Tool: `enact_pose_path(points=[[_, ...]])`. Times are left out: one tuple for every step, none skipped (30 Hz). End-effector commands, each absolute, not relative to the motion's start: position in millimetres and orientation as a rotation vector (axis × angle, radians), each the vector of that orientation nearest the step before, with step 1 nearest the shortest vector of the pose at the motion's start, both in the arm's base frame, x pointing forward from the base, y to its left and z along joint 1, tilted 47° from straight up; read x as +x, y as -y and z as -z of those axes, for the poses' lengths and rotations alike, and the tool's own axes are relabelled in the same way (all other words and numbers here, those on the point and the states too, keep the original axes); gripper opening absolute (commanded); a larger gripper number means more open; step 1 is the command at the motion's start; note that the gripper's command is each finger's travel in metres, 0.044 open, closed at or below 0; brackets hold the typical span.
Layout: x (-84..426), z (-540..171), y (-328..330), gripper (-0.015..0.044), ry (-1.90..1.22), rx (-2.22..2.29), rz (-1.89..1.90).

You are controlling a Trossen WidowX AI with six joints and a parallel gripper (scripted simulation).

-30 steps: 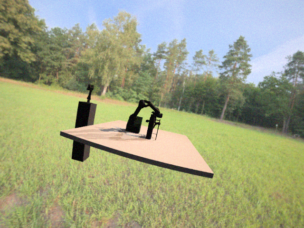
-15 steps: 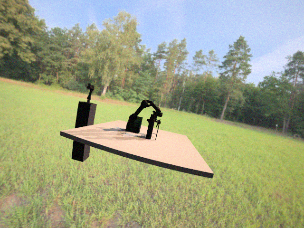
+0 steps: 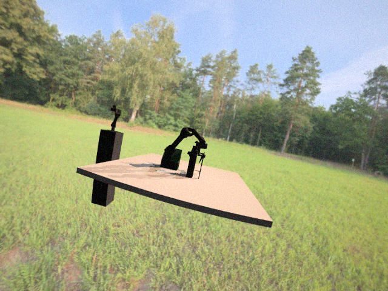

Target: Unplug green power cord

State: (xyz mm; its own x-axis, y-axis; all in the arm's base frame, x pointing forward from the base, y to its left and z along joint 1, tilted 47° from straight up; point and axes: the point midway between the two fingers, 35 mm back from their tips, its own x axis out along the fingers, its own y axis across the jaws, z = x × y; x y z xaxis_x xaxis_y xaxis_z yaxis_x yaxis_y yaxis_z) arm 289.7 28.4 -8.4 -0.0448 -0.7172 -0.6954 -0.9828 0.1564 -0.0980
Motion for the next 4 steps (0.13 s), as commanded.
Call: enact_pose_path(points=[[288.9,9.2,-28.9,0.044,-1.825,-1.612,-0.556],[288.9,9.2,-28.9,0.044,-1.825,-1.612,-0.556],[288.9,9.2,-28.9,0.044,-1.825,-1.612,-0.556],[288.9,9.2,-28.9,0.044,-1.825,-1.612,-0.556]])
